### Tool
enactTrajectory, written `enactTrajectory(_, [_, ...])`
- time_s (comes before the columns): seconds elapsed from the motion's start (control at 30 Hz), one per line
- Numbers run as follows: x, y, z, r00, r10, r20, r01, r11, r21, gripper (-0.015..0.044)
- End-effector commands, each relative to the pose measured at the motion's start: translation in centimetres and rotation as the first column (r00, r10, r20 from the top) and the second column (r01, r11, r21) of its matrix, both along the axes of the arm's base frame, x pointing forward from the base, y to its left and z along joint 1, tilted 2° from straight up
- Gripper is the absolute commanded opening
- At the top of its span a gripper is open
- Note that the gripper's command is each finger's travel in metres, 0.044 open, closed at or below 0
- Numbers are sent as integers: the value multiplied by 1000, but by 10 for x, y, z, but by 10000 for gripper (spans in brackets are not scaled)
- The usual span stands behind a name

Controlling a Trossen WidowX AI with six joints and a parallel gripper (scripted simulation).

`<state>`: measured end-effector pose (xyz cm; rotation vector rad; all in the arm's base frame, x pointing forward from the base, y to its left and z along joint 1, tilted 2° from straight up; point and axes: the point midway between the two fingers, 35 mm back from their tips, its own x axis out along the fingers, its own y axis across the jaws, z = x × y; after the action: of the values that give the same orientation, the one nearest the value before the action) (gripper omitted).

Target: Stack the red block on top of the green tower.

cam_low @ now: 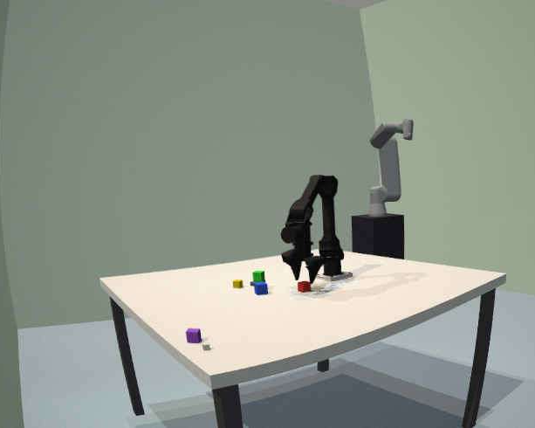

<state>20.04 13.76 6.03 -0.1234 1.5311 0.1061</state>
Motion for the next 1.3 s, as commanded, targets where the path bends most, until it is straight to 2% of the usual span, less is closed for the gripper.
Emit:
enactTrajectory(0.0, [0, -1, -9, 1000, 3, -2, -3, 1000, -8, 440])
enactTrajectory(0.4, [0, -2, -26, 1000, 3, -3, -3, 1000, -9, 440])
enactTrajectory(0.93, [0, -2, -26, 1000, 3, -3, -3, 1000, -9, 440])
enactTrajectory(1.27, [0, -2, -26, 1000, 3, -3, -3, 1000, -9, 177])
